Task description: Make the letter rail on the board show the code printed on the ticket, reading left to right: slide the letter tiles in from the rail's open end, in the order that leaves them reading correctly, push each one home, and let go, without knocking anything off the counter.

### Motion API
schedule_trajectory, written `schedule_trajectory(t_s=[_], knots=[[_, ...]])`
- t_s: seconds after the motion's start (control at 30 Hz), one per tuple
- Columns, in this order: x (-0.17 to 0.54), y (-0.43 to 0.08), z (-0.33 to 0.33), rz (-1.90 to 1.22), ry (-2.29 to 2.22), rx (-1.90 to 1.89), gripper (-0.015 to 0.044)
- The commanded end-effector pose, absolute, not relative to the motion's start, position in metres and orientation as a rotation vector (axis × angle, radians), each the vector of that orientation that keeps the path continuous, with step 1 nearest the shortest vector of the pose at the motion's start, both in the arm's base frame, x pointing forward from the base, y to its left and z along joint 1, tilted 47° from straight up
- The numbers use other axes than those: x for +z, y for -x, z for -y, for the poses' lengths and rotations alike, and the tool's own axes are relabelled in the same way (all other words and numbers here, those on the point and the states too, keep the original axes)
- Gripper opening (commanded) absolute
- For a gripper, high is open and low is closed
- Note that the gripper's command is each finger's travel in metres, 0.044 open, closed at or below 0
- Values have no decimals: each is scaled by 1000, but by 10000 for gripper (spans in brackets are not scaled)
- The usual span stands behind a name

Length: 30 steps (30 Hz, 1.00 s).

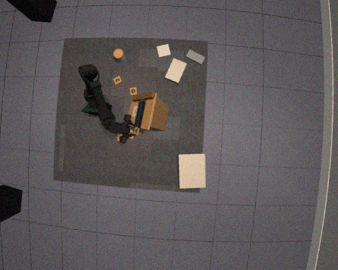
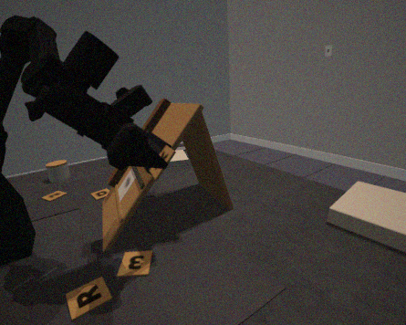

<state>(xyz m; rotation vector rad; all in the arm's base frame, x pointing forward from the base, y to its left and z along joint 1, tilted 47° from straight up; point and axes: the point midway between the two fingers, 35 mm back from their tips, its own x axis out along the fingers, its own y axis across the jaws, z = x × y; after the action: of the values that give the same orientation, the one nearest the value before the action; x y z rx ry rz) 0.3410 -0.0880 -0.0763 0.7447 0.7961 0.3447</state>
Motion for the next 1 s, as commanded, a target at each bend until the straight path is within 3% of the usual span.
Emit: schedule_trajectory(t_s=[0.0, 0.97], knots=[[-75, -341, 87, -796, -742, 339, 0], [-64, -341, 77, -796, -743, 339, 0]])
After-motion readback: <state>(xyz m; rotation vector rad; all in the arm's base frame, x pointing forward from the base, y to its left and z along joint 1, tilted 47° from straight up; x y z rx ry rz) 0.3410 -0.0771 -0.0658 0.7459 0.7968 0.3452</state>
